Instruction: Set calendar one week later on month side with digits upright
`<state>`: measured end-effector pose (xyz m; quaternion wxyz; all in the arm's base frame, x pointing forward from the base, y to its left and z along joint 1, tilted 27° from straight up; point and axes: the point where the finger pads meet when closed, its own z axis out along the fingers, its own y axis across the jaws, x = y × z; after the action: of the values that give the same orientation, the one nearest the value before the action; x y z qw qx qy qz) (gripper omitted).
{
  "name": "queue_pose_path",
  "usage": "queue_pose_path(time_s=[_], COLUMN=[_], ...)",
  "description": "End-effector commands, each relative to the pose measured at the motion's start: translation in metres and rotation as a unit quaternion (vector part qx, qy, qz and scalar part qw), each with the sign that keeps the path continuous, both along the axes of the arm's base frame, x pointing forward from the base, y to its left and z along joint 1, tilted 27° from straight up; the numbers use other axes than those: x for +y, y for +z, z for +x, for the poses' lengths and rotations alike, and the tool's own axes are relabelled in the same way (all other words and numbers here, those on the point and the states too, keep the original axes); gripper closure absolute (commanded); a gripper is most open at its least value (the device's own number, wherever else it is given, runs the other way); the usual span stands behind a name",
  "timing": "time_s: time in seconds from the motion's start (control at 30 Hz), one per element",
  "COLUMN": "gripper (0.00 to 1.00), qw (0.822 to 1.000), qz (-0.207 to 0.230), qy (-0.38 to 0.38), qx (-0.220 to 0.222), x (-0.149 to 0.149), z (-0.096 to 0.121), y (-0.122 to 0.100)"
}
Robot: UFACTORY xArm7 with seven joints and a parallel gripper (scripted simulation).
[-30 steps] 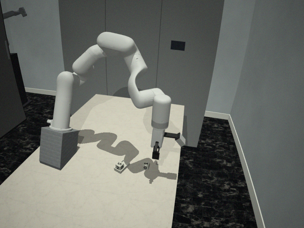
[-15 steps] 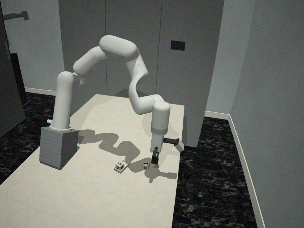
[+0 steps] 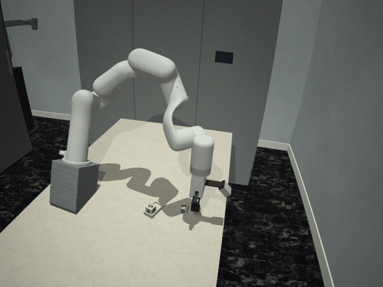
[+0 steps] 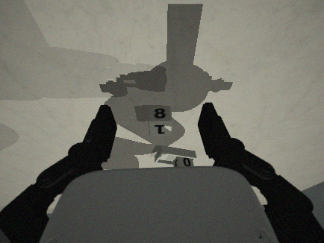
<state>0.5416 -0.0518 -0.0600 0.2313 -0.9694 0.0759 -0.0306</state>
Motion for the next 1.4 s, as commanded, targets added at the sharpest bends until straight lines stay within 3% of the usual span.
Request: queue_pose_path(time_s=[0.0,0.37,1.37], gripper=[0.0,0.0,0.0], qw=[1.0,1.0,1.0], qz=[-0.001,-0.001,-0.001], qy=[-0.001,-0.001,-0.001], qx=[-0.002,-0.002,-0.002], x=[0.0,0.011,0.011], z=[0.002,0.004,0.004], y=[-0.002,-0.024,-0.024])
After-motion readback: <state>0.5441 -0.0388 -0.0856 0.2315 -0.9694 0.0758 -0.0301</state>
